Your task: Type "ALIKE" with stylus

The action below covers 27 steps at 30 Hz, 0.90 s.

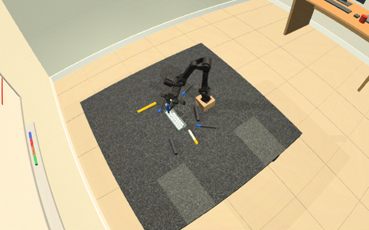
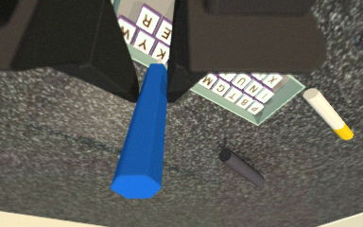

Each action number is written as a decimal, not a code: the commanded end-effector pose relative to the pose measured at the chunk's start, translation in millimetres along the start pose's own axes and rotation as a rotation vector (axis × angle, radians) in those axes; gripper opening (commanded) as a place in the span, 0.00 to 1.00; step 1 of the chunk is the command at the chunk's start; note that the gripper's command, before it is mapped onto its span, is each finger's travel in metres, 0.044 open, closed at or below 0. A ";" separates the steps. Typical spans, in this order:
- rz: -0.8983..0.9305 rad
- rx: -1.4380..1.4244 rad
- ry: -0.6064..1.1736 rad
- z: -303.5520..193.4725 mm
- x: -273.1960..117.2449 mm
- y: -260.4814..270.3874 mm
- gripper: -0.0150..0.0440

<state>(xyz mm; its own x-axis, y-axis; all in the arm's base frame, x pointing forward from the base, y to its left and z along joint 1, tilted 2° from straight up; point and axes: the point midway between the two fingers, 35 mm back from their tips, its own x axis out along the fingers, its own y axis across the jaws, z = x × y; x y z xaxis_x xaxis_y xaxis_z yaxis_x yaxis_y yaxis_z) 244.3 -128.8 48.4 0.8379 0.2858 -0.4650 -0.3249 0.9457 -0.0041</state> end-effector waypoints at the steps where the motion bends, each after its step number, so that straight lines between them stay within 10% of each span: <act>1: 0.002 0.006 0.000 -1.1 0.3 1.1 0.39; 27: 0.002 0.006 0.000 -8.5 4.5 1.2 0.39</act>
<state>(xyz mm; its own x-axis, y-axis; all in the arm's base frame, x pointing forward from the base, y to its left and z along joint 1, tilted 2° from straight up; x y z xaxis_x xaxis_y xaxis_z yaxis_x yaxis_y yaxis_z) 244.5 -128.8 40.5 0.8385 0.2852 -0.4643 -0.3251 0.9457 -0.0061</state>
